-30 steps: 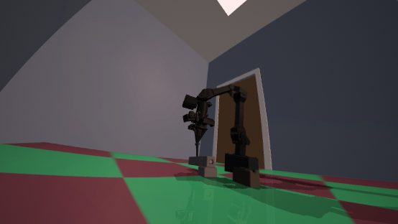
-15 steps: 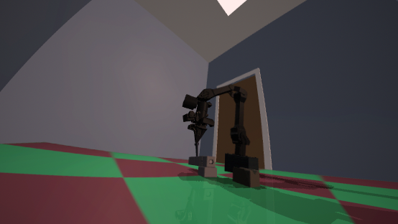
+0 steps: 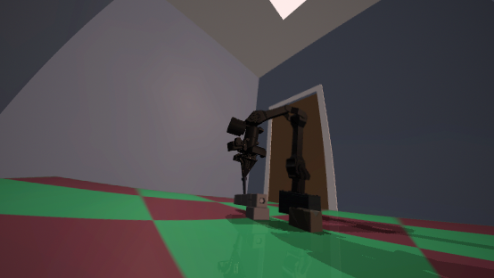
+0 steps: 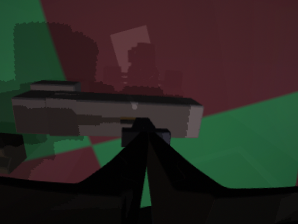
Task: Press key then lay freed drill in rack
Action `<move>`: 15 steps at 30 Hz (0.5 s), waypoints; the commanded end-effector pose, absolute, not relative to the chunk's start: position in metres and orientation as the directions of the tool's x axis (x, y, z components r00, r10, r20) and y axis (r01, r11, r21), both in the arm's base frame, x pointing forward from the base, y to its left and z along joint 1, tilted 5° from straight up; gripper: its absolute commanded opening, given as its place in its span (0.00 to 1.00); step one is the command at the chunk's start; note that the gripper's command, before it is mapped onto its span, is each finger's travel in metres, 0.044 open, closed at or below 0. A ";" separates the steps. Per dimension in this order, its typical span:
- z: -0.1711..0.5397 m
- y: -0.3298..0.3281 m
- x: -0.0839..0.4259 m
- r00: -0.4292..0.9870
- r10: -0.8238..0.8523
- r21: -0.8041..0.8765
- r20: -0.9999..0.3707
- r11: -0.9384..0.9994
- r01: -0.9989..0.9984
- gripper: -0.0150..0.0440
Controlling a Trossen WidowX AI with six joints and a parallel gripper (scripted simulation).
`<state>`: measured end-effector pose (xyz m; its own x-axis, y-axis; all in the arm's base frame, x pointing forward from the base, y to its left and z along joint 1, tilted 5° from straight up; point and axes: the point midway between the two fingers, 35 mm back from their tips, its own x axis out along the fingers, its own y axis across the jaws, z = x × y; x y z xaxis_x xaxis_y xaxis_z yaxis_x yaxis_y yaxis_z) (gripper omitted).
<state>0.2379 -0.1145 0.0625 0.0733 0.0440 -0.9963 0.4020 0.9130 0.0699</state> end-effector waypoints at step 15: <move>0.041 -0.107 0.230 0.033 0.069 0.077 -0.997 0.911 0.405 0.25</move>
<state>0.2371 -0.1140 0.0611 0.0781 0.0396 -0.9962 0.4034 0.9125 0.0679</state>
